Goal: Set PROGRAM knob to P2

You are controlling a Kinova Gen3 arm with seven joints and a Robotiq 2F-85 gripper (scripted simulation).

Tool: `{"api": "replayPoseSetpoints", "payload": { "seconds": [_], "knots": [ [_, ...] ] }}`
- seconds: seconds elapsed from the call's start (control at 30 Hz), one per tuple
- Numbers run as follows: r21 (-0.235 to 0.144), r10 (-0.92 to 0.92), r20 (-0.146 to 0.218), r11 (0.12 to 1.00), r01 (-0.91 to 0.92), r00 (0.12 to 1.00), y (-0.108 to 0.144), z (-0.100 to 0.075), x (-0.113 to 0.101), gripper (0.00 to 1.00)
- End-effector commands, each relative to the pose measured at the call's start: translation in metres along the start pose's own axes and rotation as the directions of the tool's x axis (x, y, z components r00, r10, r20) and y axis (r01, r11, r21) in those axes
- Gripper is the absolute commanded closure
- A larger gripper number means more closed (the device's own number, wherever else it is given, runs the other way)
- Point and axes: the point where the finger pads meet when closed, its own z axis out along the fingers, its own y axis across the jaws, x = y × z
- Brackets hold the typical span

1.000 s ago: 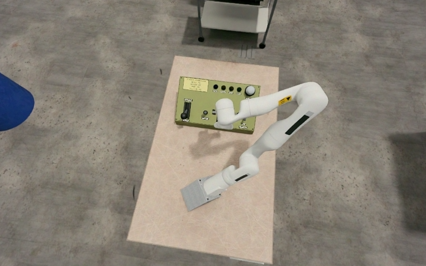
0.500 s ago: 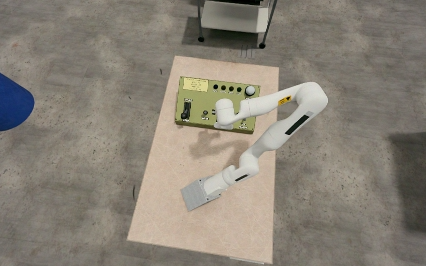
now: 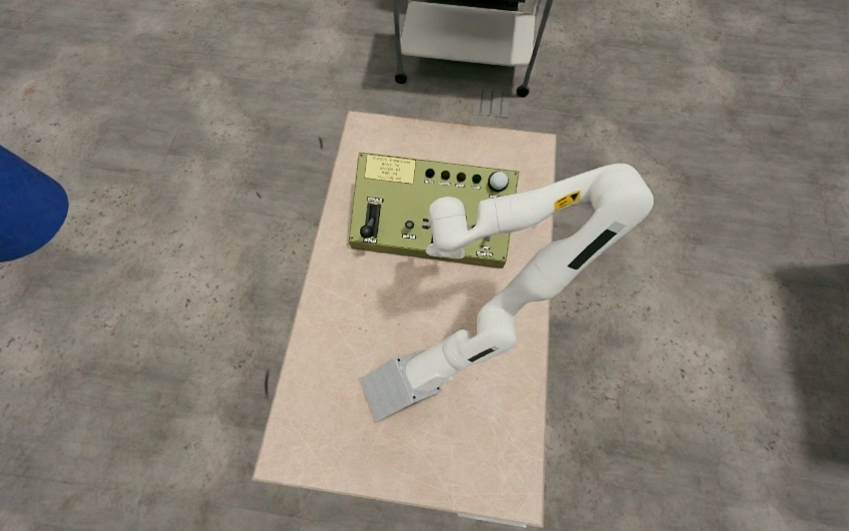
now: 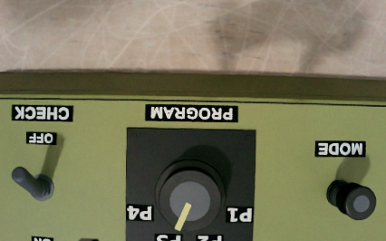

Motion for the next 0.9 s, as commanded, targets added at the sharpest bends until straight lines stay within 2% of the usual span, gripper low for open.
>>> {"api": "replayPoseSetpoints", "payload": {
  "seconds": [0.0, 0.47, 0.87],
  "knots": [
    [-0.007, 0.001, 0.003, 1.000, -0.001, 1.000, 0.003, -0.001, 0.001, 0.23],
    [-0.003, -0.004, 0.005, 1.000, 0.004, 1.000, 0.002, 0.013, 0.002, 0.23],
    [-0.004, -0.004, 0.004, 1.000, 0.004, 1.000, 0.002, 0.057, 0.002, 0.23]
  ]
}}
